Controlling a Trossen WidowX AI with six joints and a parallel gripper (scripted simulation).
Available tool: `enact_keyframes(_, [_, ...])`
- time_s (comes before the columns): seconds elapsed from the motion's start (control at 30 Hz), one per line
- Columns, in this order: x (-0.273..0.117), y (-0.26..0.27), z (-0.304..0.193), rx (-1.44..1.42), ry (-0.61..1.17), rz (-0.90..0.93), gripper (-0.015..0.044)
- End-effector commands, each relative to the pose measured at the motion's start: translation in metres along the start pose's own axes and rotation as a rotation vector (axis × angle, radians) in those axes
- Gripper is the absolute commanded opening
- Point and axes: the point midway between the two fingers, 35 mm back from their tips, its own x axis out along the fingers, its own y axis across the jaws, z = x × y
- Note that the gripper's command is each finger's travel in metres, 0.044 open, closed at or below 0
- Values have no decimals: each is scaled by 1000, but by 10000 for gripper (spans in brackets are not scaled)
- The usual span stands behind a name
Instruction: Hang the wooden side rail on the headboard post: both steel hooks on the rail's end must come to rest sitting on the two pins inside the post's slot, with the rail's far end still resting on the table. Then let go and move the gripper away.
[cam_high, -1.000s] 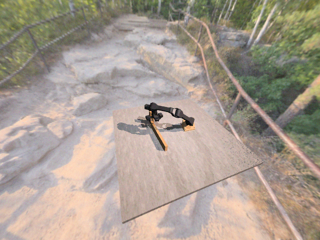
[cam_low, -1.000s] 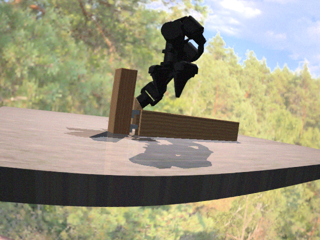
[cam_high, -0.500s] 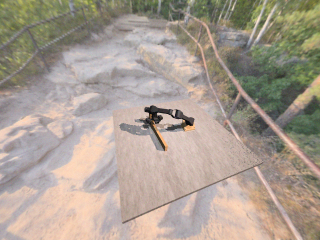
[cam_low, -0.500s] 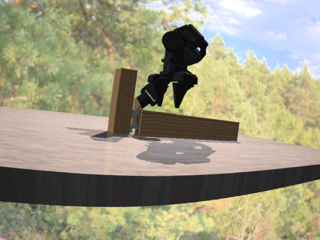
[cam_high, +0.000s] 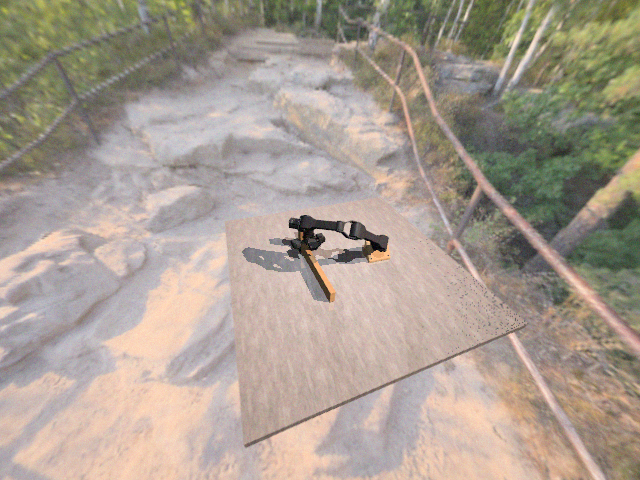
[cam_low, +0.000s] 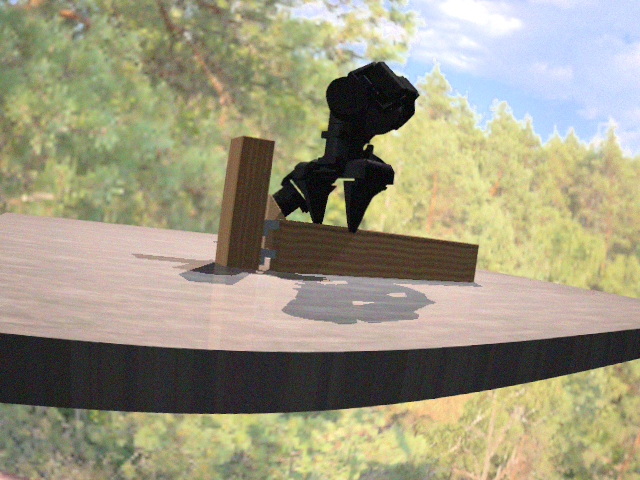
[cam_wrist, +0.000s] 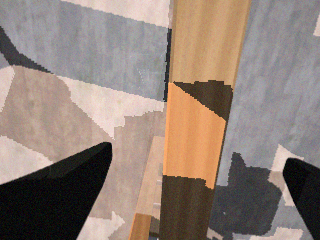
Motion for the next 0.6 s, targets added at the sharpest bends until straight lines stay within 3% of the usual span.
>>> enact_keyframes(0.0, [10,1,2,2,-5,4,440])
enact_keyframes(0.57, [37,2,3,2,-7,4,440])
